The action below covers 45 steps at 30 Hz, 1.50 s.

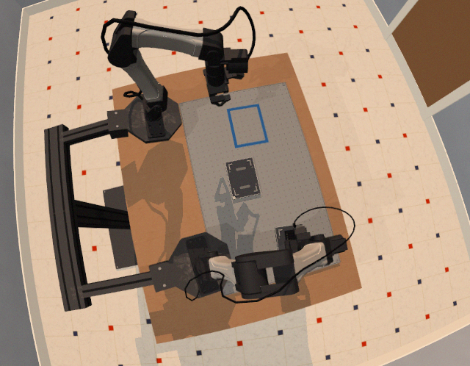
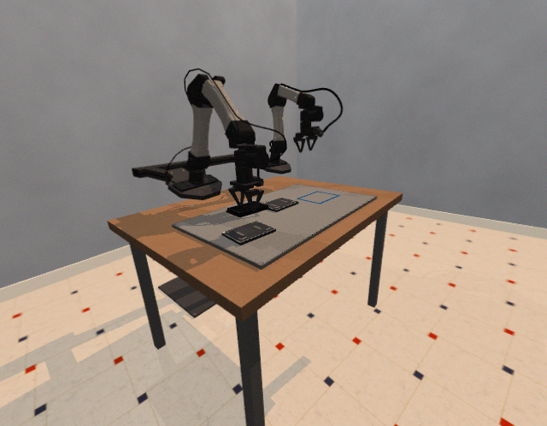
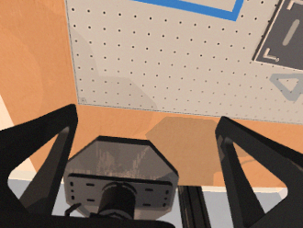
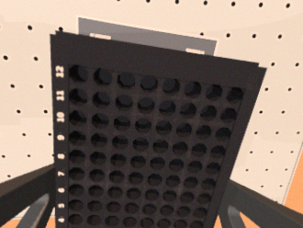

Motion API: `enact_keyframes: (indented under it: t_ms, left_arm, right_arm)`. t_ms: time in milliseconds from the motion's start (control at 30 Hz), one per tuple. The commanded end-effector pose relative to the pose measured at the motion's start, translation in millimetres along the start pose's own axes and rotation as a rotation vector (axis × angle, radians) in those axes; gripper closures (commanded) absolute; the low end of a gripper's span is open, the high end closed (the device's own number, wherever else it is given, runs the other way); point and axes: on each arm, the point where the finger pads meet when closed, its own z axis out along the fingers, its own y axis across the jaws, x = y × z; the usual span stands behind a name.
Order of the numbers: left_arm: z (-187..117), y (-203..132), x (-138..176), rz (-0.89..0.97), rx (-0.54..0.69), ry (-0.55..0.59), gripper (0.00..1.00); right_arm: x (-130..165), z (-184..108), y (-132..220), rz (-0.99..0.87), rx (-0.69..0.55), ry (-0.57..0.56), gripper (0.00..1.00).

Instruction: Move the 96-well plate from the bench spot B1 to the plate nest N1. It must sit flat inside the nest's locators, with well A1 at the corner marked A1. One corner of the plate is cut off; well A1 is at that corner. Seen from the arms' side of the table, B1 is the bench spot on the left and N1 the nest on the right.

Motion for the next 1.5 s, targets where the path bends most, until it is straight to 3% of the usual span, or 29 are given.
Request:
enact_keyframes:
  t_ms: [0, 1133, 1467]
  left_arm:
    - [-2, -1, 0, 0.006, 0.007, -0.002, 0.0]
    - [-2, -1, 0, 0.006, 0.007, -0.002, 0.0]
    - [-2, -1, 0, 0.006, 0.007, -0.002, 0.0]
  right_arm:
    - [-3, 13, 11, -0.012, -0.042, -0.005, 1.0]
    - [-4, 8, 12, -0.012, -0.034, -0.005, 1.0]
    - [-1, 26, 12, -0.007, -0.035, -0.003, 1.0]
